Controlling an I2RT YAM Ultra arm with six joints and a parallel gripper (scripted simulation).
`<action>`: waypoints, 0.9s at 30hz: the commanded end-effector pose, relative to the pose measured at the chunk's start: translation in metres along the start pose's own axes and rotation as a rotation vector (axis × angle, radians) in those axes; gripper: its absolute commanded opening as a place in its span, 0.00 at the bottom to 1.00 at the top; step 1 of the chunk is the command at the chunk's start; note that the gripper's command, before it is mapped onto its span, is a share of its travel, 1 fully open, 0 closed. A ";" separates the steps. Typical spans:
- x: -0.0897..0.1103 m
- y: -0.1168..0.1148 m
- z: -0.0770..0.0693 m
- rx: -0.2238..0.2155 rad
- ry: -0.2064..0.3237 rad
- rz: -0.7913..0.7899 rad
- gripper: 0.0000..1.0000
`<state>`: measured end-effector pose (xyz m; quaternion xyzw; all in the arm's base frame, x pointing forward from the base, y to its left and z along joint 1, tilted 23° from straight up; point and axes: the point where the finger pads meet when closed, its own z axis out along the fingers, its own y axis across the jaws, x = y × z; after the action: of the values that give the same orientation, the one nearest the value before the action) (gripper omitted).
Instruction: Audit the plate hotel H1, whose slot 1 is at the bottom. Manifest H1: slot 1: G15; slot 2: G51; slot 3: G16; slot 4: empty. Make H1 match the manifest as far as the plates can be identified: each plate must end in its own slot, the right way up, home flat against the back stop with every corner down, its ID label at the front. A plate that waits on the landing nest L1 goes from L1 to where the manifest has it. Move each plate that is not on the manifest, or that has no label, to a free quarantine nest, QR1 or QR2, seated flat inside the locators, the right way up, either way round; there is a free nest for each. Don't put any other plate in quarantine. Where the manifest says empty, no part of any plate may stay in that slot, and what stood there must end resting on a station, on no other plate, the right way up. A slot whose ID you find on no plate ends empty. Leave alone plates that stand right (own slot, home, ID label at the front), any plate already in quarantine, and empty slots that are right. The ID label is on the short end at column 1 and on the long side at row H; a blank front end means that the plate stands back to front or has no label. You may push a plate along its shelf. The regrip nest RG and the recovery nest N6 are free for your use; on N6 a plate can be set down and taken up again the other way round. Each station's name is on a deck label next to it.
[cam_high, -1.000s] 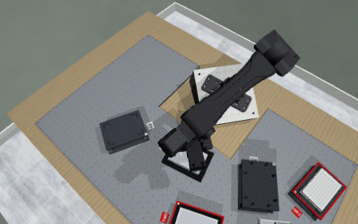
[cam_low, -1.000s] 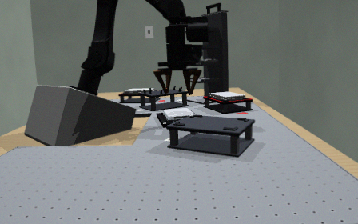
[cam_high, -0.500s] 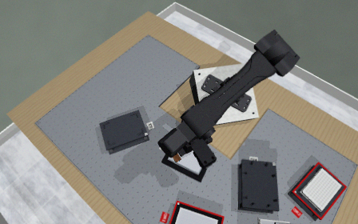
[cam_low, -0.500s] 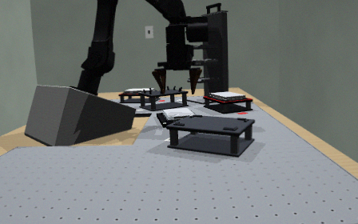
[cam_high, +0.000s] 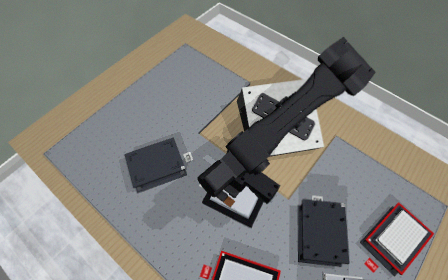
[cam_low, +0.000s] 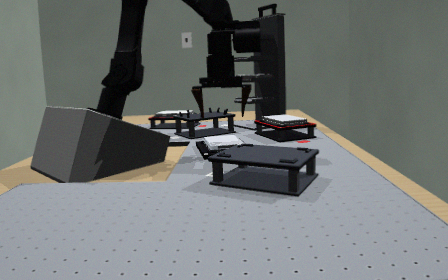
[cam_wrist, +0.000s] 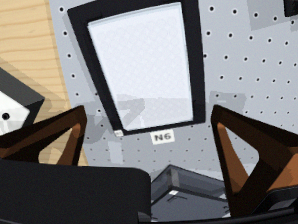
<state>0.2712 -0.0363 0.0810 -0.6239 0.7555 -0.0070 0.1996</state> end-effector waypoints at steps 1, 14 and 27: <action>0.000 -0.001 -0.002 0.005 0.001 -0.124 1.00; 0.000 -0.001 0.007 0.005 0.001 -0.202 1.00; 0.000 -0.001 0.023 0.005 0.001 -0.202 1.00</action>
<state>0.2743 -0.0288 0.0568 -0.6980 0.6893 -0.0183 0.1934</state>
